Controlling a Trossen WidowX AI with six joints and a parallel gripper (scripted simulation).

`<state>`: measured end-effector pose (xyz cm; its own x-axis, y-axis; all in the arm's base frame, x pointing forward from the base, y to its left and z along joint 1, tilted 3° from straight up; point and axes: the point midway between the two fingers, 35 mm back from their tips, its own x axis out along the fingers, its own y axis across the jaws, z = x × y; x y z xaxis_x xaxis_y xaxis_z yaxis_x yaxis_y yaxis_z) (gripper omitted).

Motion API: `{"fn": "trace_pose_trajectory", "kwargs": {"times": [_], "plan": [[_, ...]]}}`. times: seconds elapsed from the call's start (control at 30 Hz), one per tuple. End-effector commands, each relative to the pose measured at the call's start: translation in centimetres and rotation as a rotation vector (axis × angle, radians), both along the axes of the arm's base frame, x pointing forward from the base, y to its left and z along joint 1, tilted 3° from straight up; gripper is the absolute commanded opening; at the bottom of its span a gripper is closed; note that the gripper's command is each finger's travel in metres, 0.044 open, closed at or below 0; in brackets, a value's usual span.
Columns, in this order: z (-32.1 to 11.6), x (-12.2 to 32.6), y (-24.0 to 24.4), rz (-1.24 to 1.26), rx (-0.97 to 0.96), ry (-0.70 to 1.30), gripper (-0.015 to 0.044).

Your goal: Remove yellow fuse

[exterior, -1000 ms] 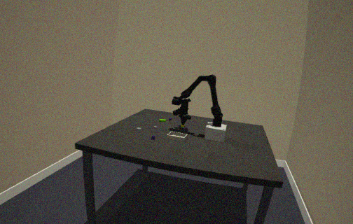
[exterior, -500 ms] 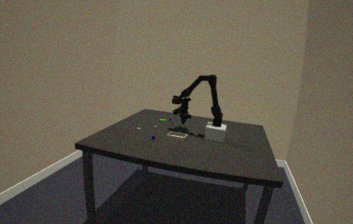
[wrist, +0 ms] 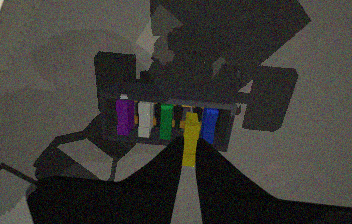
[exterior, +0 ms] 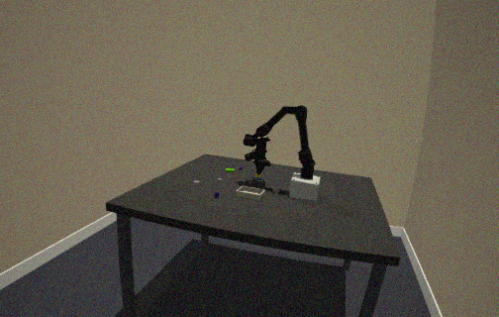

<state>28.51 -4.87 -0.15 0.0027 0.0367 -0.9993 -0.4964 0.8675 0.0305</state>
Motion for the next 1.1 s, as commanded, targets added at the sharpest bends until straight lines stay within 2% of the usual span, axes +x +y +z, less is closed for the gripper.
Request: {"fn": "trace_pose_trajectory", "kwargs": {"times": [0.0, 0.87, 1.07], "plan": [[0.3, 0.0, 0.0, 0.000, 0.003, -0.001, 0.0000], [2.9, 0.0, 0.0, -0.001, 0.003, -0.001, 0.0000], [3.1, 0.9, 2.7, -0.001, 0.004, -0.002, 0.0000]]}}
